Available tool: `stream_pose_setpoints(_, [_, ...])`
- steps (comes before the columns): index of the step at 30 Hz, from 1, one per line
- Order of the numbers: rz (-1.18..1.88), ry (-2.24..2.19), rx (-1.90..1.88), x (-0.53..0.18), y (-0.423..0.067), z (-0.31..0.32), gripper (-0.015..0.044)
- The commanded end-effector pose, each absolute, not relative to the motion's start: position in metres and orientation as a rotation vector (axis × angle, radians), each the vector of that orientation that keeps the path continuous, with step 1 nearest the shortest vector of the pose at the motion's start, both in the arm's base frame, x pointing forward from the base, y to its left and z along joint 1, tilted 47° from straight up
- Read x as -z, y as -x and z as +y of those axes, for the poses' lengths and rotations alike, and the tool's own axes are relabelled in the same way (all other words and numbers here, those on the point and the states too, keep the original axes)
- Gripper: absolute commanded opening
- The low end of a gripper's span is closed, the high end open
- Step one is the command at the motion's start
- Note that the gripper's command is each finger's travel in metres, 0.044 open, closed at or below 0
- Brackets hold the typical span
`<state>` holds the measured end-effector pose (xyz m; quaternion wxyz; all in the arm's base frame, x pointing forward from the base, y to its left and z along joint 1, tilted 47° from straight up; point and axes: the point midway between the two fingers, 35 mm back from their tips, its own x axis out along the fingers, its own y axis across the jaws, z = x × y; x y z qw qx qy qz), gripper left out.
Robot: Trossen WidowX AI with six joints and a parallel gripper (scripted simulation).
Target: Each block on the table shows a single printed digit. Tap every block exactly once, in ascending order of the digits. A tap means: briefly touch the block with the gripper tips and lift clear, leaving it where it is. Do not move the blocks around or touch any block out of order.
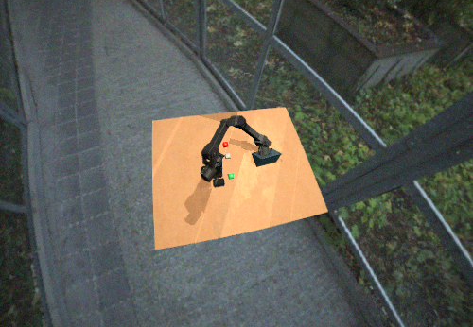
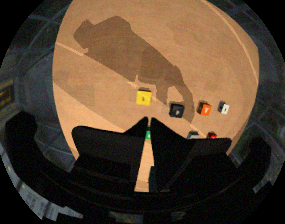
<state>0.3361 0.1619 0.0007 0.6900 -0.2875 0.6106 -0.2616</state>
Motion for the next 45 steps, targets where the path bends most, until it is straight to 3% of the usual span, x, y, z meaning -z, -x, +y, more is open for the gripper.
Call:
stream_pose_setpoints(1, [1.359,0.651,0.58,0.002,-0.343,0.163,0.002])
stream_pose_setpoints(8, [1.357,0.653,0.583,0.055,-0.352,0.106,0.002])
stream_pose_setpoints(39, [1.356,0.654,0.584,0.076,-0.356,0.084,0.002])
stream_pose_setpoints(45, [1.357,0.653,0.583,0.055,-0.352,0.106,0.002])
